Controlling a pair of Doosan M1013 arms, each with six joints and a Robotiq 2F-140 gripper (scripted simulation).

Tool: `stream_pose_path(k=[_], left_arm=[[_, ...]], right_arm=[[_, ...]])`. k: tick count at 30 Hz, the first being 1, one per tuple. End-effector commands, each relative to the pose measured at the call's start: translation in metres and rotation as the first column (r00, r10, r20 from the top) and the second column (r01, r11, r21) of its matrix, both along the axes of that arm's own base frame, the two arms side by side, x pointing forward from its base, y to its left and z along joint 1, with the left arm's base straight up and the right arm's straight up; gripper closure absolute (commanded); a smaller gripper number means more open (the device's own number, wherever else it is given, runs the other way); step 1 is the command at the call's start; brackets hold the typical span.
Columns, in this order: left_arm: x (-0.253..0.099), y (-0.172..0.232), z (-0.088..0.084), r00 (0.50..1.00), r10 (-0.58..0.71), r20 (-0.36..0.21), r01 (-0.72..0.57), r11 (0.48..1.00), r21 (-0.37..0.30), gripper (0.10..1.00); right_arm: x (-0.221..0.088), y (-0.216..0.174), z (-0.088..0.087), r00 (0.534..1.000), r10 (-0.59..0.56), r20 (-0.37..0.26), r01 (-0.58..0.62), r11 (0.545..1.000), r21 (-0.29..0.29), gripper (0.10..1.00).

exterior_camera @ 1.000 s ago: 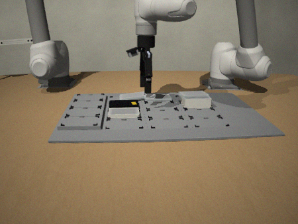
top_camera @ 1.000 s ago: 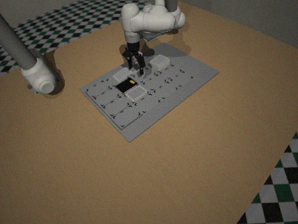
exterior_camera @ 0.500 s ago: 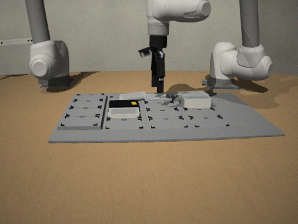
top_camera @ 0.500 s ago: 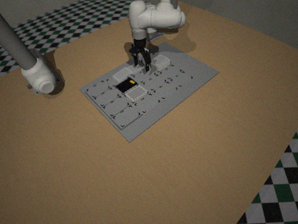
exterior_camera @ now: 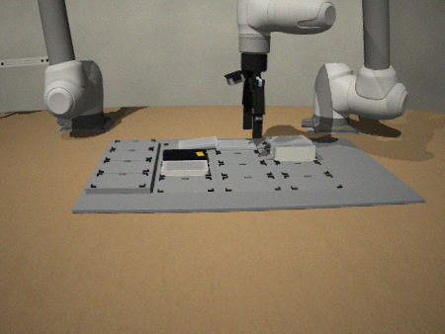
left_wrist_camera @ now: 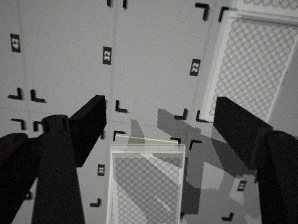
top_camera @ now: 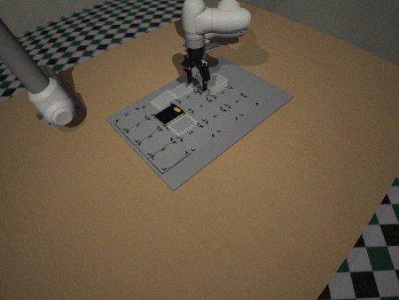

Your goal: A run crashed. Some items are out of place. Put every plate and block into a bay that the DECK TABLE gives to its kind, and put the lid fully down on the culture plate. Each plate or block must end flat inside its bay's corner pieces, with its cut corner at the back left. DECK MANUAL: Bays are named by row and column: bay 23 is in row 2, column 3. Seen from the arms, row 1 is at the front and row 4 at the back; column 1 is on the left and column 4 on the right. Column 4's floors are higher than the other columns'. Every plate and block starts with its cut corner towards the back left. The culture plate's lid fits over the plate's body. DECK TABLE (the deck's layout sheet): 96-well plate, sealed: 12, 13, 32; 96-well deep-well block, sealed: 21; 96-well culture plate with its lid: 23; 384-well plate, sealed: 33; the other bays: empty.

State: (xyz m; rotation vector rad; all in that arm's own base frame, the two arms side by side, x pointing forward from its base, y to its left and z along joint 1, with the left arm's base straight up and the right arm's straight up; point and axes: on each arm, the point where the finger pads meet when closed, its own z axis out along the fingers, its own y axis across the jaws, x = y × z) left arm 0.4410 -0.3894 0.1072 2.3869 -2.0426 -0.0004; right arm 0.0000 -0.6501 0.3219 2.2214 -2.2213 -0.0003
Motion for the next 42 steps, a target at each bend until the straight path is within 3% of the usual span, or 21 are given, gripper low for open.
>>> stream_pose_path(k=[1, 31, 42], left_arm=[[0.000, 0.012, 0.001, 1.000, 0.000, 0.001, 0.000, 1.000, -0.001, 0.400], [-0.007, 0.115, 0.001, 1.000, 0.000, 0.001, 0.000, 1.000, -0.001, 0.400], [-0.007, 0.116, -0.002, 1.000, 0.000, 0.001, 0.000, 1.000, -0.001, 0.400]], right_arm=[[0.000, 0.000, 0.001, 1.000, 0.000, 0.000, 0.000, 1.000, -0.001, 0.098], [0.000, 0.000, 0.001, 1.000, 0.000, 0.000, 0.000, 1.000, -0.001, 0.098], [0.000, 0.000, 0.001, 1.000, 0.000, 0.000, 0.000, 1.000, -0.001, 0.098]])
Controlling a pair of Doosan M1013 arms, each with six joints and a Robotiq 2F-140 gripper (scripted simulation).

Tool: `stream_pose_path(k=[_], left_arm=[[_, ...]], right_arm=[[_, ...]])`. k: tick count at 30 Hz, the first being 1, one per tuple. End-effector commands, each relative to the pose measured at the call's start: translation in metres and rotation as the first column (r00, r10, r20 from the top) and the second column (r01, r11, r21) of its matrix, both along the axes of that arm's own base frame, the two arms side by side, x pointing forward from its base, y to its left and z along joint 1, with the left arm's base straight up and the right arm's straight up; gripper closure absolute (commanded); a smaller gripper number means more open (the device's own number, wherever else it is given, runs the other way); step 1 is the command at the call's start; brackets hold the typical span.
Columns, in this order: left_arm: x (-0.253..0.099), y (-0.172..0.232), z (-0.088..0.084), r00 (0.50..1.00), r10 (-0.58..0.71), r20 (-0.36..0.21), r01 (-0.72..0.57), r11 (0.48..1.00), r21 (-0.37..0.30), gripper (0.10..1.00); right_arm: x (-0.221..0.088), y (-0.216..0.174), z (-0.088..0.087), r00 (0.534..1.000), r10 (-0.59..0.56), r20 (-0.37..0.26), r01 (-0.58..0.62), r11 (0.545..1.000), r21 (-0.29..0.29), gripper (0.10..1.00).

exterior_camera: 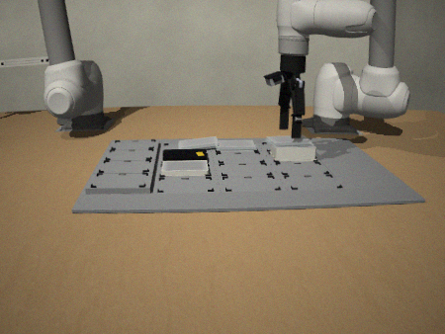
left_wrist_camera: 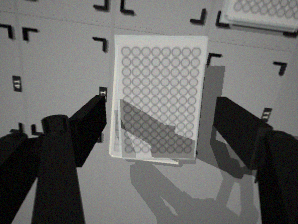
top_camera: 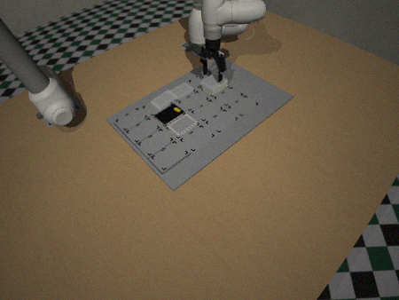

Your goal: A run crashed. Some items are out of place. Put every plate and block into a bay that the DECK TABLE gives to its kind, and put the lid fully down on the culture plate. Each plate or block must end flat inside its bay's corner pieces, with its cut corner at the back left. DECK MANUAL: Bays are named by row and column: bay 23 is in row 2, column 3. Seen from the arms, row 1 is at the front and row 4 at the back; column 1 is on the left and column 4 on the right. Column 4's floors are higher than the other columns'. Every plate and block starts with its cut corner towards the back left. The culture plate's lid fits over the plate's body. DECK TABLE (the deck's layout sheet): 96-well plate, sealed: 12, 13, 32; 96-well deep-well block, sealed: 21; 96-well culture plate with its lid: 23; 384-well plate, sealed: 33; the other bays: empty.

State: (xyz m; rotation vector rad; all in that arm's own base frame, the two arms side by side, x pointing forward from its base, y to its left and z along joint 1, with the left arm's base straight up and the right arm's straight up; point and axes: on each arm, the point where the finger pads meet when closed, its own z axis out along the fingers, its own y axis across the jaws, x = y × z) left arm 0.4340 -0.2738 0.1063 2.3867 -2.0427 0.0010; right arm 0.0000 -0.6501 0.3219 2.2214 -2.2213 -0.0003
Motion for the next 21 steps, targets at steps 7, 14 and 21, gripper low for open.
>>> stream_pose_path(k=[7, 14, 21], left_arm=[[0.0004, -0.0002, -0.0052, 1.000, 0.000, 0.001, 0.000, 1.000, 0.000, 0.400], [0.0004, -0.0002, -0.0052, 1.000, 0.000, 0.001, 0.000, 1.000, 0.000, 0.400], [0.0004, -0.0002, -0.0052, 1.000, 0.000, 0.001, 0.000, 1.000, 0.000, 0.400]], right_arm=[[0.0001, -0.0002, 0.0009, 1.000, 0.000, 0.000, 0.000, 1.000, -0.001, 0.098], [0.0001, -0.0002, 0.0009, 1.000, 0.000, 0.000, 0.000, 1.000, -0.001, 0.098], [0.0001, -0.0002, 0.0009, 1.000, 0.000, 0.000, 0.000, 1.000, -0.001, 0.098]])
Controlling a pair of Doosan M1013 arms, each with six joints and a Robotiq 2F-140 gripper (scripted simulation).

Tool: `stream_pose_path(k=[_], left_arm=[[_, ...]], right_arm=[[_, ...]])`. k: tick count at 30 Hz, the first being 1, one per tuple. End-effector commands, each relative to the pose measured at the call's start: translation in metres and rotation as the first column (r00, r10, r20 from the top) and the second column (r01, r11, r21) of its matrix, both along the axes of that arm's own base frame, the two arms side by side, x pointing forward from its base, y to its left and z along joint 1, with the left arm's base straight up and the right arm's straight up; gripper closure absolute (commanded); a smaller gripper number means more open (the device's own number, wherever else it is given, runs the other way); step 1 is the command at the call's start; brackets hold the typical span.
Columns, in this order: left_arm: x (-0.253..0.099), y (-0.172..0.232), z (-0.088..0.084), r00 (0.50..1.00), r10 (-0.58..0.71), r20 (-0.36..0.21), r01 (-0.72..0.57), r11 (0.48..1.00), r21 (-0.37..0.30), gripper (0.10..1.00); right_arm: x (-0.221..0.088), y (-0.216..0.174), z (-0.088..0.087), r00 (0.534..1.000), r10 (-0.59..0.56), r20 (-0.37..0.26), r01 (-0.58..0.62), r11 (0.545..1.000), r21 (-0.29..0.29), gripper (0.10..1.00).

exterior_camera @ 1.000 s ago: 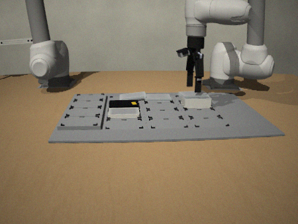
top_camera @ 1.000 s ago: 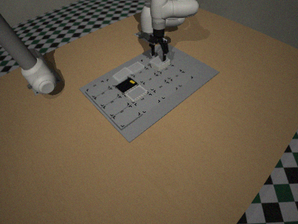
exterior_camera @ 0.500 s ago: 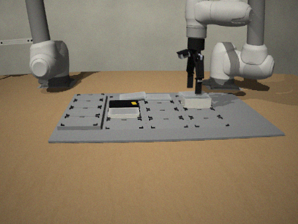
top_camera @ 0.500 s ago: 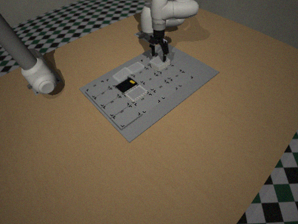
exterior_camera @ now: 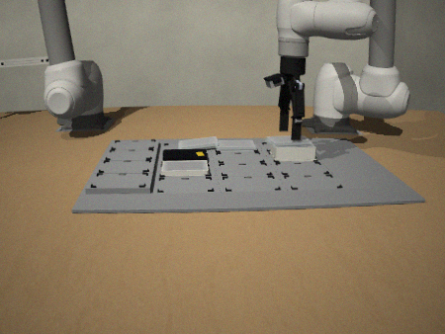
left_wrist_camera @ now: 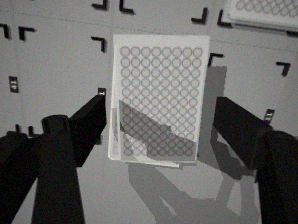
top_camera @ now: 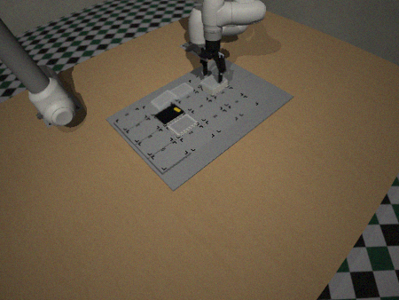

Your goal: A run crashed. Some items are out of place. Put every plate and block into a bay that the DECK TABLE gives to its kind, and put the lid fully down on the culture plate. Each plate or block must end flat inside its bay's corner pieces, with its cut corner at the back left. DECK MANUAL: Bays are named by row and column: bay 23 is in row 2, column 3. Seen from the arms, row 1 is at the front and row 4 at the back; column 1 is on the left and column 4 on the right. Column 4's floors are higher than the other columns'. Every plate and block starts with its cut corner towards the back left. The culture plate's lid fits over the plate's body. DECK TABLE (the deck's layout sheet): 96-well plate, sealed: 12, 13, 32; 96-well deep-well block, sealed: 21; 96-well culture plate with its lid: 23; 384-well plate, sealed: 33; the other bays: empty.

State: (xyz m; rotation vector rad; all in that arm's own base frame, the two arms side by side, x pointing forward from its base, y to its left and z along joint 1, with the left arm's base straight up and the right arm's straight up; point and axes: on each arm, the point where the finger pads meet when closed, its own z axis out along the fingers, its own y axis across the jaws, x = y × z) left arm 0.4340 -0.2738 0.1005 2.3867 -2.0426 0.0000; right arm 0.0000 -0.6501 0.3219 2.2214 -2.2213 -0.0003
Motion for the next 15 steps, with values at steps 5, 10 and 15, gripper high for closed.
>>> stream_pose_path(k=[5, 10, 15], left_arm=[[0.000, 0.000, -0.005, 1.000, 0.000, 0.001, 0.000, 1.000, 0.000, 0.400], [0.000, 0.000, -0.011, 1.000, 0.000, 0.001, 0.000, 1.000, 0.000, 0.400], [0.000, 0.000, -0.015, 1.000, 0.000, 0.001, 0.000, 1.000, 0.000, 0.400]], right_arm=[[0.000, 0.000, 0.001, 1.000, 0.000, 0.000, 0.000, 1.000, -0.001, 0.098], [0.000, 0.000, 0.001, 1.000, 0.000, 0.000, 0.000, 1.000, -0.001, 0.098], [0.000, 0.000, 0.001, 1.000, 0.000, 0.000, 0.000, 1.000, -0.001, 0.098]])
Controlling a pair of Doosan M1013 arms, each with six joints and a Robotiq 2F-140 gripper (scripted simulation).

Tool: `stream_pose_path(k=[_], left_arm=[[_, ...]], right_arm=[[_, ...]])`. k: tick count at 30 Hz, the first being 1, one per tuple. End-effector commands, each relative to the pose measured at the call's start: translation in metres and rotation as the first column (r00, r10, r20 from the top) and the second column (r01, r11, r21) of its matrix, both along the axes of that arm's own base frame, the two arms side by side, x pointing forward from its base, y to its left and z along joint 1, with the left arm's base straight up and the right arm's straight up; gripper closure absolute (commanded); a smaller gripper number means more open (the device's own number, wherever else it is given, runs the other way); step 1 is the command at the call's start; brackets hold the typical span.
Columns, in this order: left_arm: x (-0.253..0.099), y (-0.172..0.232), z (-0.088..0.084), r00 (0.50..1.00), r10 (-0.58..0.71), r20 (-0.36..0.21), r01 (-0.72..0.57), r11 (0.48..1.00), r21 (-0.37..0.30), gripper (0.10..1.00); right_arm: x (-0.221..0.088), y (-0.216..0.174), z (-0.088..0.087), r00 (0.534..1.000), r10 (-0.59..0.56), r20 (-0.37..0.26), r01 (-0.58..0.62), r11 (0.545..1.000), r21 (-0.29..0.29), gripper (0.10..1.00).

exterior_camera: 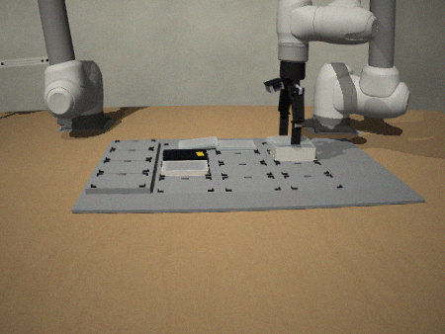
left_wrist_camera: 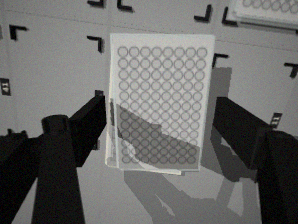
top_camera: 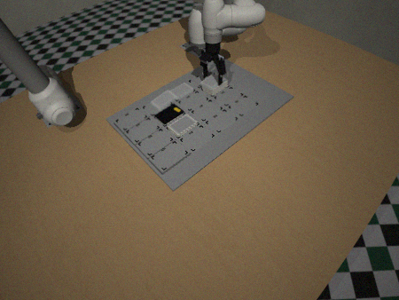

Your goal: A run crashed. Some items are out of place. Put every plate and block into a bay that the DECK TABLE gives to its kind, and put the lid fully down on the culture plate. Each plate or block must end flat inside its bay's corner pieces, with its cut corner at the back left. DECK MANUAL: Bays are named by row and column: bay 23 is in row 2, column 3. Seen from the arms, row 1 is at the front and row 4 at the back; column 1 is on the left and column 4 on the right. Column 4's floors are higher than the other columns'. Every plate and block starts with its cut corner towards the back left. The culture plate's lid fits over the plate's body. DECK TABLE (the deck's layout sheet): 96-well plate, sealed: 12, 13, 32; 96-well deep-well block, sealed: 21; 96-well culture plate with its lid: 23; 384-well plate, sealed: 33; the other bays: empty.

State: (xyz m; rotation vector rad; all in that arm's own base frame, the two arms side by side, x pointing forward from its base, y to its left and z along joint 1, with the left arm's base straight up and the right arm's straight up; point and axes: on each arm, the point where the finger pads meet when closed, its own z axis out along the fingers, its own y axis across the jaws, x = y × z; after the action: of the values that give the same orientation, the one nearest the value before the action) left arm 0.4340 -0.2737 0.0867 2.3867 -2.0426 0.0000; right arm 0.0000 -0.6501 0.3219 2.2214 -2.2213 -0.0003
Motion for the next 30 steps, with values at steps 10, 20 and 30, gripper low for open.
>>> stream_pose_path(k=[10, 20, 30], left_arm=[[0.0005, -0.0002, -0.0056, 1.000, 0.000, 0.001, 0.000, 1.000, 0.000, 0.400], [0.0005, -0.0002, -0.0056, 1.000, 0.000, 0.001, 0.000, 1.000, 0.000, 0.417], [0.0005, -0.0002, -0.0056, 1.000, 0.000, 0.001, 0.000, 1.000, 0.000, 0.456]], right_arm=[[0.0001, -0.0002, 0.0009, 1.000, 0.000, 0.000, 0.000, 1.000, -0.001, 0.098], [0.0001, -0.0002, 0.0009, 1.000, 0.000, 0.000, 0.000, 1.000, -0.001, 0.098], [0.0001, -0.0002, 0.0009, 1.000, 0.000, 0.000, 0.000, 1.000, -0.001, 0.098]])
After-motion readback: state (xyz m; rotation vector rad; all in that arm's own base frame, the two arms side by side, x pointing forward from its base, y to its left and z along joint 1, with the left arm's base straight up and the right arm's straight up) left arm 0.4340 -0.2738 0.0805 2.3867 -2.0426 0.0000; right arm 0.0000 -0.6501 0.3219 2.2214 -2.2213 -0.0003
